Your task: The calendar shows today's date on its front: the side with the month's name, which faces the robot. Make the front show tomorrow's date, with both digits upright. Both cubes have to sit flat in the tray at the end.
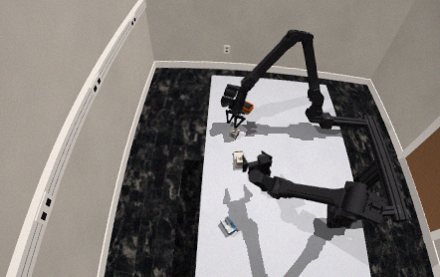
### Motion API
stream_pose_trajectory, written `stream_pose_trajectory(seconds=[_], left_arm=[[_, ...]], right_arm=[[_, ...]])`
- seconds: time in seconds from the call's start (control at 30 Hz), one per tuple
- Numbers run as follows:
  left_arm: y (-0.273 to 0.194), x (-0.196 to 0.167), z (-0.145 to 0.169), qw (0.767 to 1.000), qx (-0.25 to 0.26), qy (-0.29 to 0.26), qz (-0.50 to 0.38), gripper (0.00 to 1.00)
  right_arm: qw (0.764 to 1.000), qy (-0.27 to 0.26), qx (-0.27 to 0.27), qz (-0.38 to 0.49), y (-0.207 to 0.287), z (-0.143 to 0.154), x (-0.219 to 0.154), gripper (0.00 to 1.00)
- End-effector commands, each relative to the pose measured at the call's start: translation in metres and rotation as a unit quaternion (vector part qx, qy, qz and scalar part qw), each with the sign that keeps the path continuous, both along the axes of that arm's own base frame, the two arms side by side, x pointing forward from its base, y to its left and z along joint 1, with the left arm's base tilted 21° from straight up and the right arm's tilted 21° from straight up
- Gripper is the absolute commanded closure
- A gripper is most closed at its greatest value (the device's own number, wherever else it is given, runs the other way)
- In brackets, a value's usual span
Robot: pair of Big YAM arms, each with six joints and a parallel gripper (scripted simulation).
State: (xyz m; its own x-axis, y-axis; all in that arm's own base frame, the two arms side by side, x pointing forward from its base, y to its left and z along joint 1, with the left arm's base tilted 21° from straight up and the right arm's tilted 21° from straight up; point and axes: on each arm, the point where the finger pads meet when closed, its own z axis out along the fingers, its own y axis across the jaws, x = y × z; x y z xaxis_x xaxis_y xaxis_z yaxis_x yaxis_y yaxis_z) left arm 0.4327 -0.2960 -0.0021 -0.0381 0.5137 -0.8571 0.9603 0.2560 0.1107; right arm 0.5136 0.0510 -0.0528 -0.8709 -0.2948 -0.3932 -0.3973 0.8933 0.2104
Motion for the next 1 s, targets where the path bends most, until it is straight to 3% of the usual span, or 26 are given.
stream_pose_trajectory(seconds=[0.0,0.2,0.4,0.47,0.53,0.57,0.77,0.97], left_arm=[[-0.006,0.007,0.013,1.000,-0.007,-0.017,-0.004,0.00],[-0.006,0.007,0.013,1.000,-0.007,-0.017,-0.004,0.00],[-0.006,0.007,0.013,1.000,-0.007,-0.017,-0.004,0.00],[0.007,0.006,0.017,1.000,-0.005,-0.031,0.000,0.00],[0.007,0.006,0.017,1.000,-0.005,-0.031,0.000,0.00],[0.012,0.006,0.018,0.999,-0.004,-0.036,0.001,0.00],[0.082,-0.013,0.016,0.998,0.000,-0.053,0.032,0.00],[0.121,-0.032,0.015,0.997,-0.002,-0.054,0.057,0.00]], right_arm=[[0.992,-0.016,0.067,-0.102,-0.022,0.014,0.005,0.00],[0.978,-0.019,0.148,-0.147,-0.036,0.024,-0.003,0.00],[0.977,-0.013,0.163,-0.138,-0.037,0.017,-0.011,0.00],[0.981,-0.020,0.157,-0.115,-0.026,0.019,-0.002,0.23],[0.981,-0.020,0.157,-0.115,-0.026,0.019,-0.002,0.23],[0.983,-0.025,0.150,-0.098,-0.018,0.020,0.003,0.30],[0.997,-0.026,0.073,0.022,0.040,0.015,0.019,0.30],[0.993,-0.008,-0.009,0.120,0.086,-0.001,0.019,0.30]])
